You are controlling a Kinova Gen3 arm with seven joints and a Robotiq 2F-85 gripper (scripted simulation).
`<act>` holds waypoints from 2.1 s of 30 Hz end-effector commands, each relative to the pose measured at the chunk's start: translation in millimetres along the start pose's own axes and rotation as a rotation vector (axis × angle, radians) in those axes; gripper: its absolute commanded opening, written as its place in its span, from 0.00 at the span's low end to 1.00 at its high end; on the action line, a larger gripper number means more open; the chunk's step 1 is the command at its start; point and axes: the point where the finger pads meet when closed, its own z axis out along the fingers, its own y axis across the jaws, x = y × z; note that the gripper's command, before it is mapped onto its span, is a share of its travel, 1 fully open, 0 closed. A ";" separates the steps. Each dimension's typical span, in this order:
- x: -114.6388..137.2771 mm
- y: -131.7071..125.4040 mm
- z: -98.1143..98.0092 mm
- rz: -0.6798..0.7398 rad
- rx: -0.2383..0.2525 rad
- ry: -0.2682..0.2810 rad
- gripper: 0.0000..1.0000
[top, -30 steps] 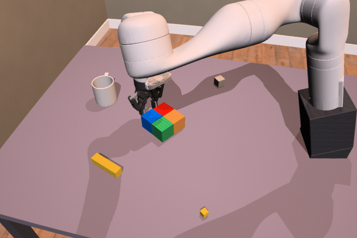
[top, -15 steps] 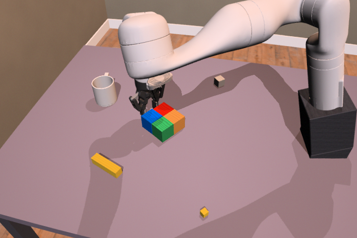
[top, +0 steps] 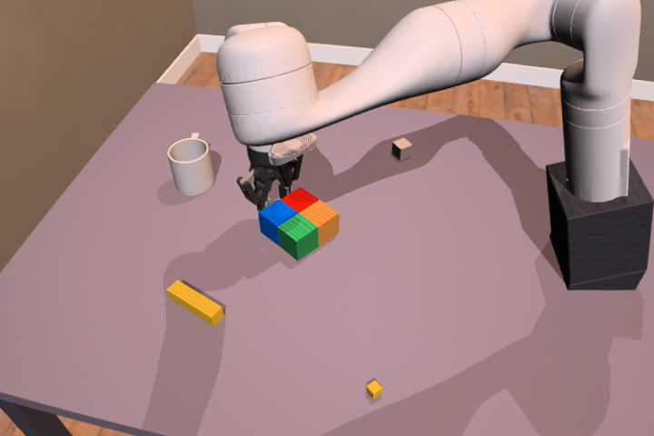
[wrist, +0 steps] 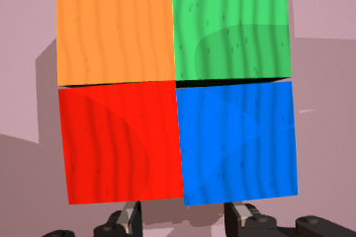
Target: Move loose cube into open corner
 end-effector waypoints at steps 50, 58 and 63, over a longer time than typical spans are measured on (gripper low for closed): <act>7.5 0.4 0.3 -0.007 -0.001 -0.008 0.53; 8.4 0.4 0.3 -0.008 -0.001 -0.008 0.53; 8.4 0.4 0.3 -0.008 -0.001 -0.008 0.53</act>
